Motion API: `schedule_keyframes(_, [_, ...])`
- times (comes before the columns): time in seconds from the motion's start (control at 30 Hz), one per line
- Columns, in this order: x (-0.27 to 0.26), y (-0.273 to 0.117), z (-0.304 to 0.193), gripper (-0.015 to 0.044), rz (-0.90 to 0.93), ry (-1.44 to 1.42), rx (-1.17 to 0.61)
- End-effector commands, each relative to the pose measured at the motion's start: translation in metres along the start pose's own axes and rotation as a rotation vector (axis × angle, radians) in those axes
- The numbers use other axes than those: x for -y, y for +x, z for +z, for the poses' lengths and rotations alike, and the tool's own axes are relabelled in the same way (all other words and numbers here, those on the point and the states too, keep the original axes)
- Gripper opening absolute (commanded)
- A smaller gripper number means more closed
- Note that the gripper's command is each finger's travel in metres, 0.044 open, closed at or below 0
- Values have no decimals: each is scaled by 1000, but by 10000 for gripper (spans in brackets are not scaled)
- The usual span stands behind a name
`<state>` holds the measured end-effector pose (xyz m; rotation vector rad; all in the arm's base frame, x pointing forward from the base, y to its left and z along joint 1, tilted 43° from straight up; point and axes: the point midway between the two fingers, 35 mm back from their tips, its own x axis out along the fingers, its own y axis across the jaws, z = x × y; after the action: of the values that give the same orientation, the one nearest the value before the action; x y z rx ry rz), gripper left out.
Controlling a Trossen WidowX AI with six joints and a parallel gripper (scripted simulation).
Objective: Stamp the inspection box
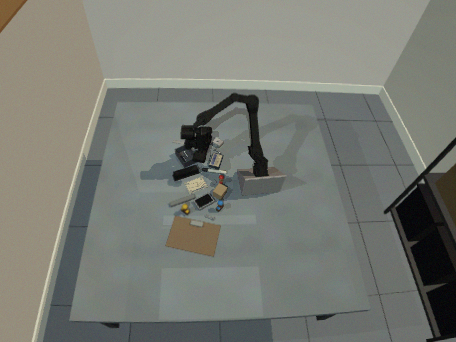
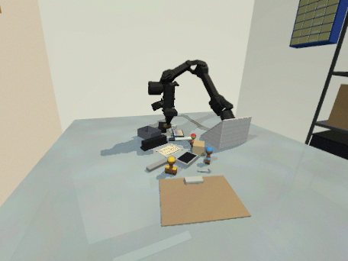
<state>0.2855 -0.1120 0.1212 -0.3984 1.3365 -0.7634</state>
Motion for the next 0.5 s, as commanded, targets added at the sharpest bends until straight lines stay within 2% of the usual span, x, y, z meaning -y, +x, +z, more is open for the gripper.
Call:
schedule_keyframes(0.0, [0, 6, 0, 0, 0, -3, -1])
schedule_keyframes(0.47, [-1, 29, 1, 0, 0, -3, -2])
